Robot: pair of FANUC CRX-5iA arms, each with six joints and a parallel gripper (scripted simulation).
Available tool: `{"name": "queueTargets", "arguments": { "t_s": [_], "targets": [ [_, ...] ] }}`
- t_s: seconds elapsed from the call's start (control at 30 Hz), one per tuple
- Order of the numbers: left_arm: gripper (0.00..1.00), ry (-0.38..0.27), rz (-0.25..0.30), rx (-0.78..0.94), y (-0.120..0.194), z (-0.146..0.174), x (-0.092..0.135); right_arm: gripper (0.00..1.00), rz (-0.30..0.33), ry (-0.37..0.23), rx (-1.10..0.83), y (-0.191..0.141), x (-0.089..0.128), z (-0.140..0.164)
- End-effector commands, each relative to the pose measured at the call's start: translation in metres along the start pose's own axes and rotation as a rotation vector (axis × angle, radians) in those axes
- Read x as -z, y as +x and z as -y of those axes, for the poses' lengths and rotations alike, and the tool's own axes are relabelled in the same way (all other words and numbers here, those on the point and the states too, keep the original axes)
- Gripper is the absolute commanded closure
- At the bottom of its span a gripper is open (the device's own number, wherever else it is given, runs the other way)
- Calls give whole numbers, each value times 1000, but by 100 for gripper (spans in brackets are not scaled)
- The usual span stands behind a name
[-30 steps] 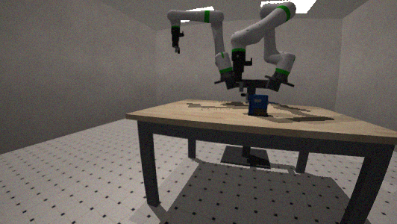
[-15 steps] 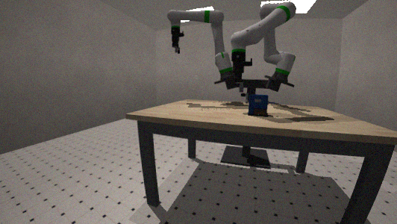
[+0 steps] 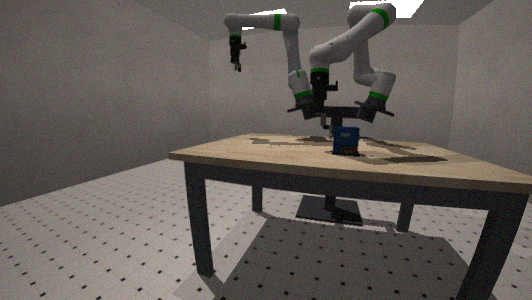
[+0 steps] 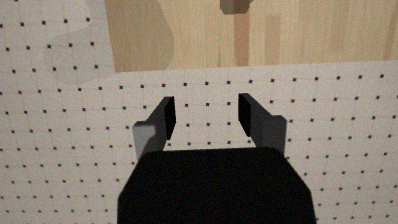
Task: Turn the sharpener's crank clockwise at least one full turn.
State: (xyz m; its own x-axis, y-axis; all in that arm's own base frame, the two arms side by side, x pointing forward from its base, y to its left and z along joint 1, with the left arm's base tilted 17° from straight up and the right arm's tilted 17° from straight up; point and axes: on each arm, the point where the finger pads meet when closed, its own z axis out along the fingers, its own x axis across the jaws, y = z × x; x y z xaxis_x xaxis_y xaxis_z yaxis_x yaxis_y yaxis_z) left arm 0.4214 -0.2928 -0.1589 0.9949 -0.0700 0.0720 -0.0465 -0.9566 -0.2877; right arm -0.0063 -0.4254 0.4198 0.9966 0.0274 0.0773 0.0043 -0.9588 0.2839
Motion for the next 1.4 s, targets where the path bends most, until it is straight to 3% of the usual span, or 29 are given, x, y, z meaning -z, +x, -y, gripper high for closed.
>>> {"name": "queueTargets", "arguments": {
  "t_s": [0.0, 0.7, 1.37],
  "targets": [
    [3, -1, -1, 0, 1, -1, -1, 0, 0, -2, 0, 0, 1, 0],
    [3, -1, -1, 0, 1, -1, -20, 0, 0, -2, 0, 0, 1, 0],
    [3, -1, -1, 0, 1, -1, -23, 0, 0, -2, 0, 0, 1, 0]
  ]
}}
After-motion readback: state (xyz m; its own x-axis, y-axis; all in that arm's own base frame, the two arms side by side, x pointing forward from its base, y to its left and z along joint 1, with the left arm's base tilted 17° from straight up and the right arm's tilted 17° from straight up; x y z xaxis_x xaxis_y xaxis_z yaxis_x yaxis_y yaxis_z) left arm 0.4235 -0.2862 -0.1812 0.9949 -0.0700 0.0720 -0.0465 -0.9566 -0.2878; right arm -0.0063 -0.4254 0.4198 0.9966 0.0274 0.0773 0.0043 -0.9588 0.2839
